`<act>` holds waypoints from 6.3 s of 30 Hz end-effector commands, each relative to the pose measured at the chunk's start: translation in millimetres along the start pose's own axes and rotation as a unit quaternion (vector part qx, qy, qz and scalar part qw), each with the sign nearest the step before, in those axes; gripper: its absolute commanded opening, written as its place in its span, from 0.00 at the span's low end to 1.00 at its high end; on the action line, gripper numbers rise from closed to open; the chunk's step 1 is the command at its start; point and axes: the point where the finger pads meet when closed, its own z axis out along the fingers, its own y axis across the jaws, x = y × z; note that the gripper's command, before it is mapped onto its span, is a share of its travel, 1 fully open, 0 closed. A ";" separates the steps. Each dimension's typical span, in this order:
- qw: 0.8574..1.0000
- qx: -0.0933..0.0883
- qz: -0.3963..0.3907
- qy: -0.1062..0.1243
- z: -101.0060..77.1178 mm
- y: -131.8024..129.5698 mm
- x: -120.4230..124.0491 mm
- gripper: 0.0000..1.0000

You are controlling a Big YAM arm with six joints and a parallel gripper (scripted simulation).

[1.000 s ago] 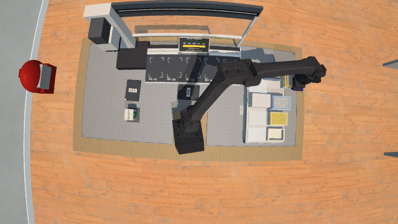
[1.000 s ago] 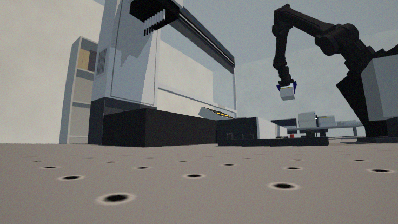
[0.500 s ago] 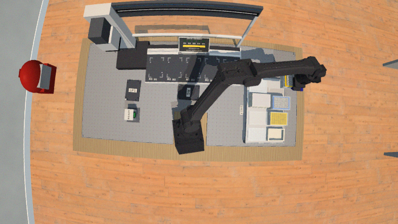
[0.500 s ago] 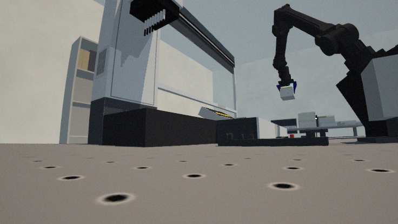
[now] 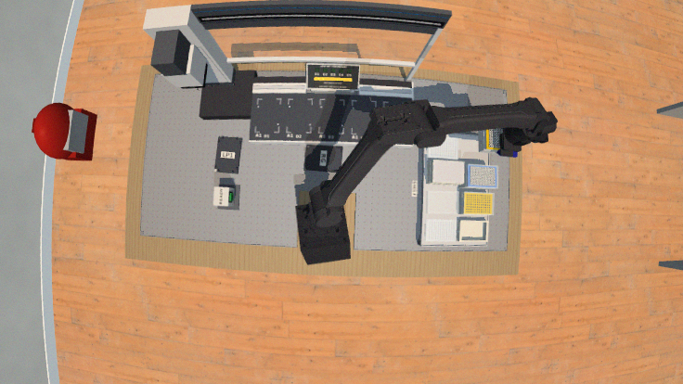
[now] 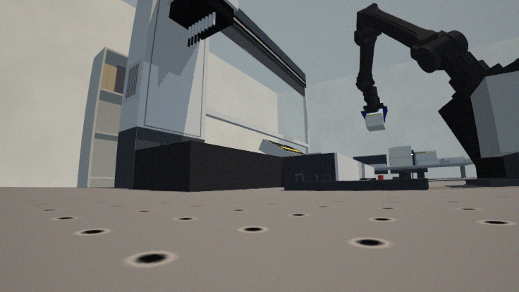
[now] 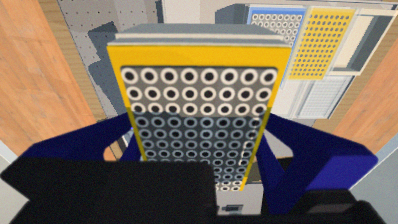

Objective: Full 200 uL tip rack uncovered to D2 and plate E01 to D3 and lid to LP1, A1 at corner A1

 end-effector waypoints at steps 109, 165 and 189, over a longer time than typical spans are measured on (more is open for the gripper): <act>0.968 -0.004 -0.249 -0.031 -21.4 -57.1 264.6 0.00; 0.753 0.009 -0.658 -0.029 -20.9 -57.0 265.1 0.00; 0.689 0.006 -0.725 -0.017 -12.7 -56.1 281.1 0.00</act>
